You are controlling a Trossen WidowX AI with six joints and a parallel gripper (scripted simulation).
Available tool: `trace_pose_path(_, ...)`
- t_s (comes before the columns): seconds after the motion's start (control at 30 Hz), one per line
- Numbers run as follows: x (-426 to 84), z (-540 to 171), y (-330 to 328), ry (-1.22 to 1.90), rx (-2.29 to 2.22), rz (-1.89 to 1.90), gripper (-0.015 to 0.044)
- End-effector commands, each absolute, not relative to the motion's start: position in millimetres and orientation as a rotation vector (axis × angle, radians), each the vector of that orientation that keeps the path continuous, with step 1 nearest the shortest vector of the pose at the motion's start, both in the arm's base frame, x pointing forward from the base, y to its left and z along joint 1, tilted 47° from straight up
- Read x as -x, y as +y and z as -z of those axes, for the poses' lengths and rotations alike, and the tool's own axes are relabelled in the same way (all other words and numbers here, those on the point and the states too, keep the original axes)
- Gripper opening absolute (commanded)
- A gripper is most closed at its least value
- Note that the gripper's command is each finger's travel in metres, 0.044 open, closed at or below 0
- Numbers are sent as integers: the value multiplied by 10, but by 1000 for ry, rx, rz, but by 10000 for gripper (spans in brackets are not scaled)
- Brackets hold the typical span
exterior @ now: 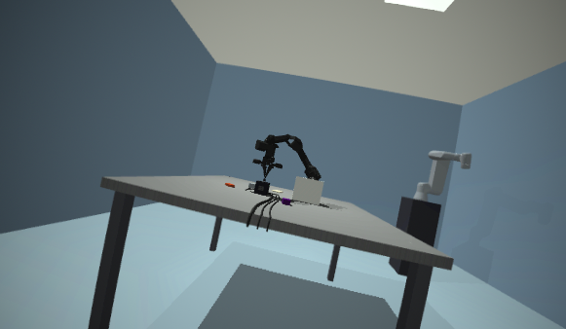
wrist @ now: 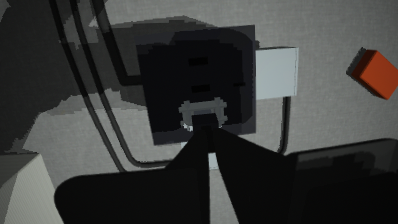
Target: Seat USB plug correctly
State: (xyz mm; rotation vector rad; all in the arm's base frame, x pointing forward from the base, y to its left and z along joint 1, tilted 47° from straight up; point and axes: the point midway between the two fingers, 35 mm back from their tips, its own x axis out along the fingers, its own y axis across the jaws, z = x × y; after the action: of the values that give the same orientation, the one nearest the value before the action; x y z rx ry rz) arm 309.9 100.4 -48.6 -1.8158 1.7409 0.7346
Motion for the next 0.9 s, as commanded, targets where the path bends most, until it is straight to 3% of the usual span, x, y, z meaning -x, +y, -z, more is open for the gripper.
trace_pose_path(0.0, -3102, 483, 1007, 1740, 1815, -734, 0)
trace_pose_path(0.87, -3096, 412, 1082, 1741, 1816, -735, 0)
